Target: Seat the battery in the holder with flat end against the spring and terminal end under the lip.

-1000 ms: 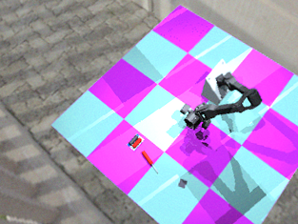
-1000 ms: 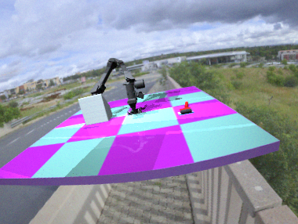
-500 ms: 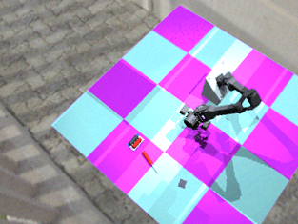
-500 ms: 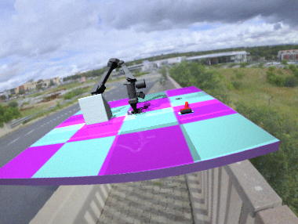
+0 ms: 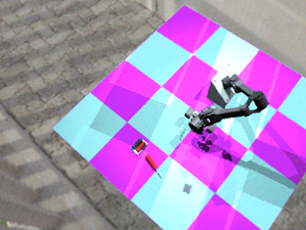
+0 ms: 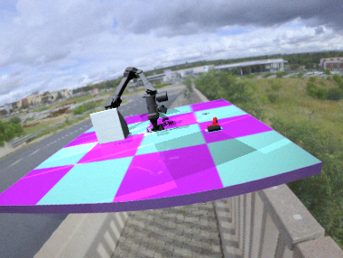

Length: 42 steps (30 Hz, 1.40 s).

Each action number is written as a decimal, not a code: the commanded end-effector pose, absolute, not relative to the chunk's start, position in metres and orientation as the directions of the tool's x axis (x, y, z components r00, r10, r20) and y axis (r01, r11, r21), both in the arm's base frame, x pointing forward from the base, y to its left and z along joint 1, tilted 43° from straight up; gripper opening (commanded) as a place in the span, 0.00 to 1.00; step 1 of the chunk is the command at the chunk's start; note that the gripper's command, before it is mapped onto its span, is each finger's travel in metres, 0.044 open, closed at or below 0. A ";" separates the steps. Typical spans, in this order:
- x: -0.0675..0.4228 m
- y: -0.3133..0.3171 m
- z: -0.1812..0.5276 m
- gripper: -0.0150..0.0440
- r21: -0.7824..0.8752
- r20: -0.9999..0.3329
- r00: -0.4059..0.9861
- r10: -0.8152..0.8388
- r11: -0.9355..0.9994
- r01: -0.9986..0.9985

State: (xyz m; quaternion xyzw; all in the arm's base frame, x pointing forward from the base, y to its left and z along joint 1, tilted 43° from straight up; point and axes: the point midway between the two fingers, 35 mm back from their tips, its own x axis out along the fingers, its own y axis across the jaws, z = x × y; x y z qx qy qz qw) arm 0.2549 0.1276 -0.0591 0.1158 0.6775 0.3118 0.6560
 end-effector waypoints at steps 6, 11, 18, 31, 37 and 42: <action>0.256 0.123 -0.055 0.56 0.574 -0.817 -0.111 0.566 0.779 -0.252; 0.257 0.117 -0.048 0.56 0.574 -0.817 -0.112 0.565 0.779 -0.252; 0.259 0.109 -0.041 0.69 0.573 -0.818 -0.113 0.564 0.781 -0.247; 0.266 0.066 0.004 1.00 0.570 -0.820 -0.111 0.562 0.782 -0.253; 0.266 0.066 0.004 1.00 0.570 -0.820 -0.111 0.562 0.782 -0.253; 0.266 0.066 0.004 1.00 0.570 -0.820 -0.111 0.562 0.782 -0.253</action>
